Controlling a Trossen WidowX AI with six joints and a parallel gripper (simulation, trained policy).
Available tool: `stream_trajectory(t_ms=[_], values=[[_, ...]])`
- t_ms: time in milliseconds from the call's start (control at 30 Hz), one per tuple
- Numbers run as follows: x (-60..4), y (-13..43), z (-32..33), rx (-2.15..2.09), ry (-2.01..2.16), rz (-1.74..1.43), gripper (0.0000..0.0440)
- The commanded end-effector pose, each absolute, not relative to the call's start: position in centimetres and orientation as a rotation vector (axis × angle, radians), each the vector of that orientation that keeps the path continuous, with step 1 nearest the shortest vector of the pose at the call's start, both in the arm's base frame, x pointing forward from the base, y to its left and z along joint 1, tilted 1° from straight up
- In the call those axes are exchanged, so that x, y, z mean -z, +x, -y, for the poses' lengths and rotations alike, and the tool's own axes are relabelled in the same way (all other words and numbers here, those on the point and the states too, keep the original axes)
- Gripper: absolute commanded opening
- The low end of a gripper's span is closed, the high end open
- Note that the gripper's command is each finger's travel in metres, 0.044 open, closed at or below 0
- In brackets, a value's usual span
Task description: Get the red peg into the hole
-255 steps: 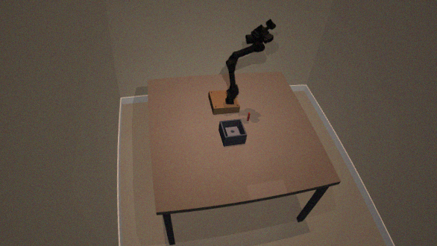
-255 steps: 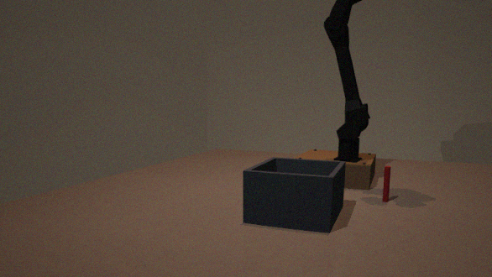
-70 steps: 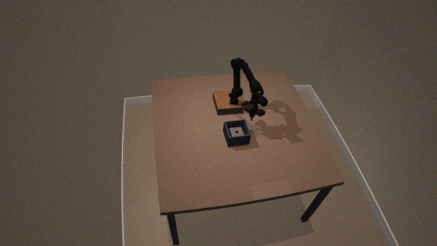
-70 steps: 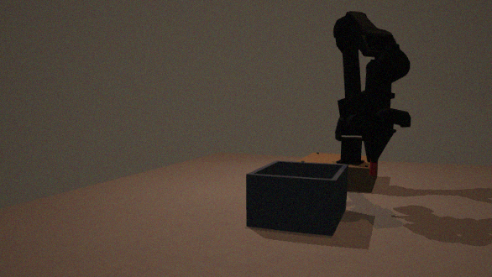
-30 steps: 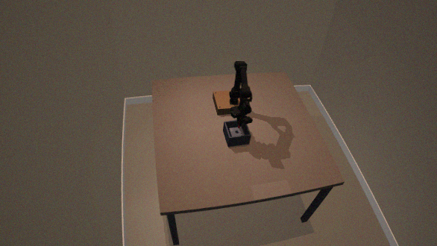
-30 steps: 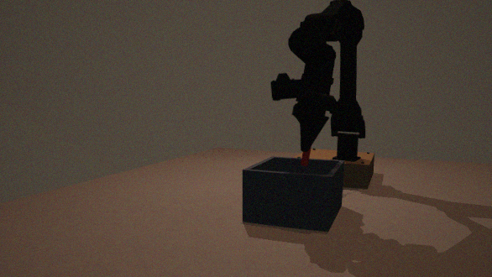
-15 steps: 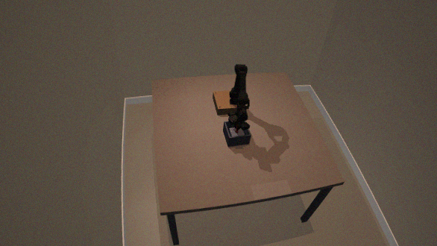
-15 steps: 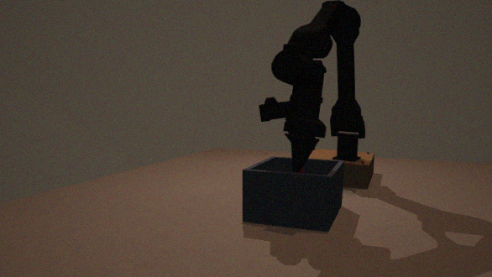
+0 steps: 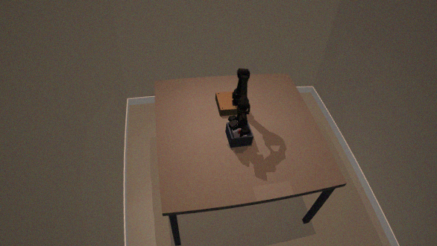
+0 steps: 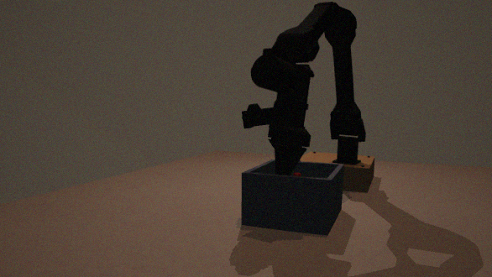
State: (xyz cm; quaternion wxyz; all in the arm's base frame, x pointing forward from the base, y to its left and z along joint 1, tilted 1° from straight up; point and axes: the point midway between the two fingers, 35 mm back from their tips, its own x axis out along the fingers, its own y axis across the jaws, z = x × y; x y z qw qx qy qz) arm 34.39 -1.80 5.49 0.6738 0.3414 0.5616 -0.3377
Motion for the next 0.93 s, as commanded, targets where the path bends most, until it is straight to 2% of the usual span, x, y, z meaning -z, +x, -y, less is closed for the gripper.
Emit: stream_trajectory(t_ms=[0, 433, 900], values=[[-5.6, 35.8, 2.6, 0.753, 0.764, -1.236, 0.0440], [-7.3, 39.1, 6.1, 0.766, 0.780, -1.096, 0.0440], [-7.5, 39.9, 6.5, 0.761, 0.790, -1.067, 0.0440]])
